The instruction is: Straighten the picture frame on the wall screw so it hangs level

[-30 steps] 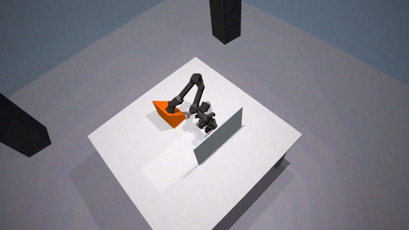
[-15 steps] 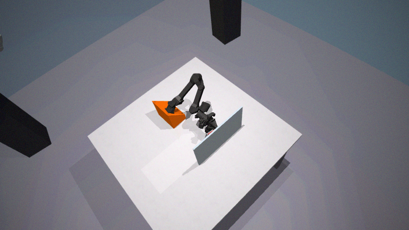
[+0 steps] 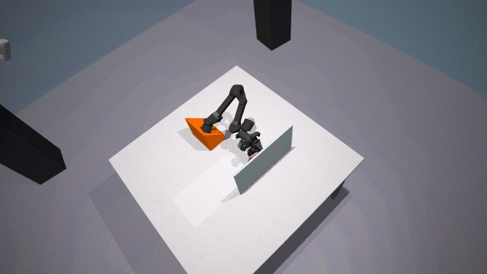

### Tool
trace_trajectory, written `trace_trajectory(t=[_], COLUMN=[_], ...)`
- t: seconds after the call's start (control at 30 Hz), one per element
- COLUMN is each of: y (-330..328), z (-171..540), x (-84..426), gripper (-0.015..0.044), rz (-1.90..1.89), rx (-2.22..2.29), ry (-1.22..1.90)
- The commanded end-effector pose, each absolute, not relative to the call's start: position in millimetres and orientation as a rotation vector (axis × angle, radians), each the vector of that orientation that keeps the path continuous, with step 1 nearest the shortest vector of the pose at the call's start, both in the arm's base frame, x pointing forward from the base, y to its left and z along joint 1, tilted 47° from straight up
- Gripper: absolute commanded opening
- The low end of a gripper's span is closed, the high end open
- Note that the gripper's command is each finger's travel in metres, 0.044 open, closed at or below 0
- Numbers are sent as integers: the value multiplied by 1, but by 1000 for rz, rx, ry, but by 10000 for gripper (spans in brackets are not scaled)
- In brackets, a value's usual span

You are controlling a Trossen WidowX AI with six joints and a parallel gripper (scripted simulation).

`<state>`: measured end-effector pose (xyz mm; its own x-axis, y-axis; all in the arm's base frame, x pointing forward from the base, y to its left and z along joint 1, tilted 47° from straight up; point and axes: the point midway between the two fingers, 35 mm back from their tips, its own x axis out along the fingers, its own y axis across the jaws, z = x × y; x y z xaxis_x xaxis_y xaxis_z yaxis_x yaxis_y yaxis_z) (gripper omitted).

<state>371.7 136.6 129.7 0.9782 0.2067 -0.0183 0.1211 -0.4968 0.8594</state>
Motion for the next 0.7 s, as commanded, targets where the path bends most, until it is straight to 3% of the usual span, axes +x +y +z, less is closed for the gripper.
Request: trace_trajectory(t=[0.0,0.67], y=[134,132], z=[134,138], x=[372,373], gripper=[0,0], rz=[111,111], rx=[2094,2094], ry=[220,220])
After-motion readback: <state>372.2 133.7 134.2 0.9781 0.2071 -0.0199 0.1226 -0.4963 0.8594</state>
